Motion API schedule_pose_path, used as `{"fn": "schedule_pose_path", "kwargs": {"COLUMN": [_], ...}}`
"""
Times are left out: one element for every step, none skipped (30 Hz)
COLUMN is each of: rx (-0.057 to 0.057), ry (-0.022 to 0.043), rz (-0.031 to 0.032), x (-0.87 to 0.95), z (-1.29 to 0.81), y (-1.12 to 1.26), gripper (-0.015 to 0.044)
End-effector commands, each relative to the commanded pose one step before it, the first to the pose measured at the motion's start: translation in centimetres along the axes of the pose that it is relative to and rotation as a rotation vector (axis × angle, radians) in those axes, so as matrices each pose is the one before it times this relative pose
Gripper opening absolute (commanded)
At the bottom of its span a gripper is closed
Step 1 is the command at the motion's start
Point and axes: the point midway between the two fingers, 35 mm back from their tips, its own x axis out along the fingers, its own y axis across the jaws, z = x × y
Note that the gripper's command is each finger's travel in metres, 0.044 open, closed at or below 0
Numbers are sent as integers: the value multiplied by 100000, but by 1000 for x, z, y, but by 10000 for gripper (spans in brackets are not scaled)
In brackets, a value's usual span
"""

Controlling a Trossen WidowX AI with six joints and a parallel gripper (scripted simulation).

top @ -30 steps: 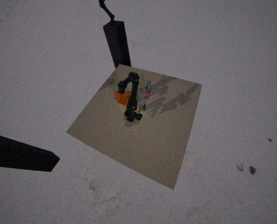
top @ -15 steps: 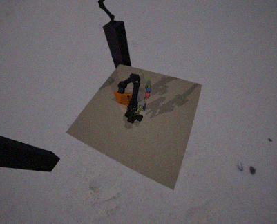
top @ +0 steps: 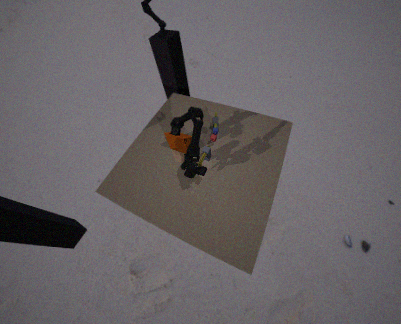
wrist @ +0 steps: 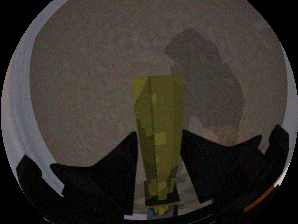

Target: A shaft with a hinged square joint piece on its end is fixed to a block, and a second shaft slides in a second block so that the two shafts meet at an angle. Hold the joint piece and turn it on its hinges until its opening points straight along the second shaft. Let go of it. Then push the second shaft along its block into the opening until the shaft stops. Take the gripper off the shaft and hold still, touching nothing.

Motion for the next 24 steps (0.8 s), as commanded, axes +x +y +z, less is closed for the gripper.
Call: {"fn": "schedule_pose_path", "kwargs": {"rx": [278, 0, 0, 0, 0, 0, 0, 0, 0, 0, 0, 0, 0, 0, 0, 0, 0, 0, 0, 0, -160, -156, 3, 2], "ry": [155, 0, 0, 0, 0, 0, 0, 0, 0, 0, 0, 0, 0, 0, 0, 0, 0, 0, 0, 0, -41, -42, -1, -1], "rz": [385, 0, 0, 0, 0, 0, 0, 0, 0, 0, 0, 0, 0, 0, 0, 0, 0, 0, 0, 0, -80, -80, 1, 0], "x": [34, 0, 0, 0, 0, 0, 0, 0, 0, 0, 0, 0, 0, 0, 0, 0, 0, 0, 0, 0, -10, -10, 0, 0], "z": [-16, 0, 0, 0, 0, 0, 0, 0, 0, 0, 0, 0, 0, 0, 0, 0, 0, 0, 0, 0, 4, 4, 0, 0], "y": [46, 0, 0, 0, 0, 0, 0, 0, 0, 0, 0, 0, 0, 0, 0, 0, 0, 0, 0, 0, 0, 0, 0, 0], "gripper": [102, 102, 102, 102, 102, 102, 102, 102, 102, 102, 102, 102, 102, 95, 89, 82, 75, 69, 67, 67, 67, 67, 67, 67]}}
